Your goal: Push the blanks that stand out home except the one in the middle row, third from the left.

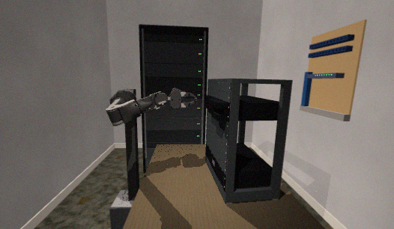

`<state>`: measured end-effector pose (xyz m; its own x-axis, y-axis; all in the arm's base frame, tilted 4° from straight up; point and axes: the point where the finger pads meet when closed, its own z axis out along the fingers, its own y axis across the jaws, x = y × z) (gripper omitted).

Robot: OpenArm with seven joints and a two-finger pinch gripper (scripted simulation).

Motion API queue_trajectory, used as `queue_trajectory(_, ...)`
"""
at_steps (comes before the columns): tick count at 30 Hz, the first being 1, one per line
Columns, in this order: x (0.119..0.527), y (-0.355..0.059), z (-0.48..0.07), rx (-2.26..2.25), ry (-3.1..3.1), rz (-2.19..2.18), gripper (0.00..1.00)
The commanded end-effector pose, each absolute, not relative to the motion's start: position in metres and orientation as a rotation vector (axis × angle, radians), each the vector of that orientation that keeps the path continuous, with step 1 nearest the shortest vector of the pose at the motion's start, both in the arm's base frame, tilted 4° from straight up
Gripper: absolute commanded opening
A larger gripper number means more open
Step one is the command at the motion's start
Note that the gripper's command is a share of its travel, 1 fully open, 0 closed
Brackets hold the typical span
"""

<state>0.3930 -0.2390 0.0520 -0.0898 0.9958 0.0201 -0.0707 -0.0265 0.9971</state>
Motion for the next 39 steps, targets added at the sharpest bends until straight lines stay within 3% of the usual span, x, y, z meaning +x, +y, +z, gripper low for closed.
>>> queue_trajectory(1, 0.393, -0.238, 0.053, 1.126, 1.213, 1.325, 0.0)
queue_trajectory(16, 0.393, -0.237, 0.053, 1.126, 1.213, 1.326, 0.0)
queue_trajectory(30, 0.398, -0.162, 0.052, 1.125, 1.213, 1.324, 0.0)
queue_trajectory(39, 0.405, -0.153, 0.052, 1.125, 1.213, 1.324, 0.0)
